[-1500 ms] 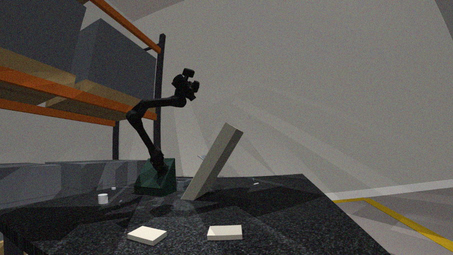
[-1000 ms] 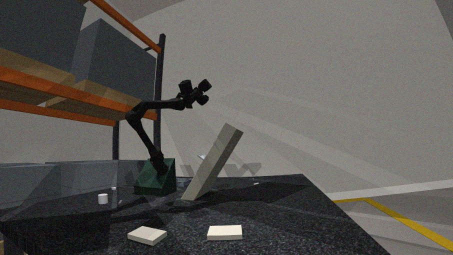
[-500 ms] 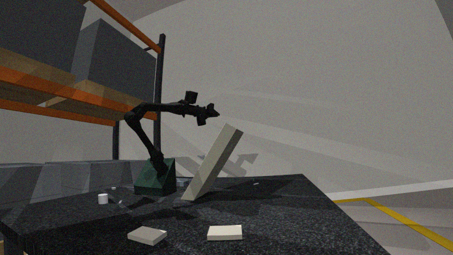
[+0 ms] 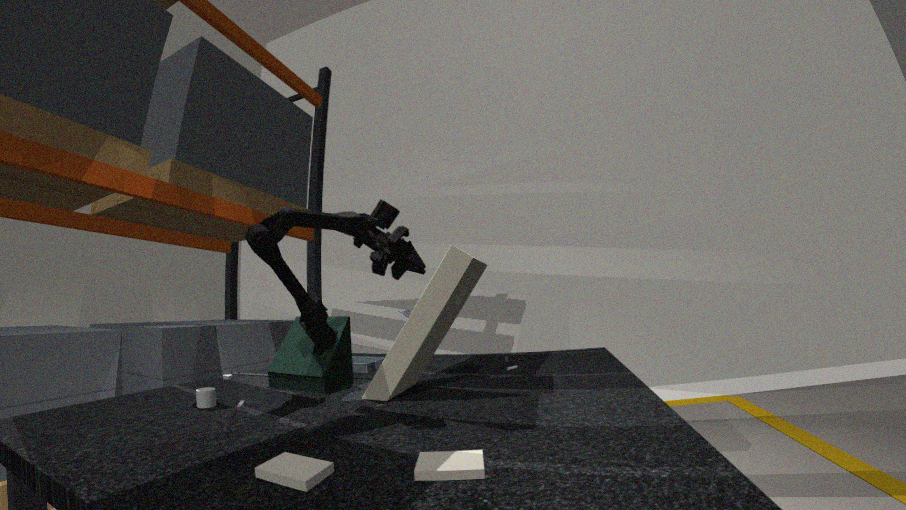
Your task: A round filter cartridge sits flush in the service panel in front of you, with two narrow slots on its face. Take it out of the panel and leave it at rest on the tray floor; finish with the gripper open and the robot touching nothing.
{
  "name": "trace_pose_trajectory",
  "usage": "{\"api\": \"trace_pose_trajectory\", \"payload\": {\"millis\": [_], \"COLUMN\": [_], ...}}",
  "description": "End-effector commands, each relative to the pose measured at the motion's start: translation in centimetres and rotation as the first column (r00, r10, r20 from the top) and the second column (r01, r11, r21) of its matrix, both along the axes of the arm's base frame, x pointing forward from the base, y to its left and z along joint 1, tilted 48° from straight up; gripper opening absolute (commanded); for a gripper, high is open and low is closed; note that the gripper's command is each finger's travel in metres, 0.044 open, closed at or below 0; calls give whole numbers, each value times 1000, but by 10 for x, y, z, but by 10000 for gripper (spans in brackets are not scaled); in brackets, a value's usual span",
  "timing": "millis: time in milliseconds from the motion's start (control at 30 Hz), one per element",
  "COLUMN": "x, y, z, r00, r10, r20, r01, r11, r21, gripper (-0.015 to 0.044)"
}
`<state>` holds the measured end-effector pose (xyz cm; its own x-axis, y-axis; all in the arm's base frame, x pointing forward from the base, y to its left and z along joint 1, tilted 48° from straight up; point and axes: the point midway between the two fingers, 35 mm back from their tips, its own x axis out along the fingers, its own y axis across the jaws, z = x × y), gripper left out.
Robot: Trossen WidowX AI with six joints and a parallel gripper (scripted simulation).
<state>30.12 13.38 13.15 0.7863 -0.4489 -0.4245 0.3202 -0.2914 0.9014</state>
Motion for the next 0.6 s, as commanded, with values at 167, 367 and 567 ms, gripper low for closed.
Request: {"api": "trace_pose_trajectory", "payload": {"millis": [167,367,567], "x": [-4,-1,7], "y": [-10,-12,-15], "z": [4,3,-2], "r00": [999,999,999], "r10": [-30,-31,-33], "r20": [25,24,21], "r01": [32,33,34], "r11": [998,998,998], "r21": [-58,-56,-54], "gripper": [108,108,108]}}
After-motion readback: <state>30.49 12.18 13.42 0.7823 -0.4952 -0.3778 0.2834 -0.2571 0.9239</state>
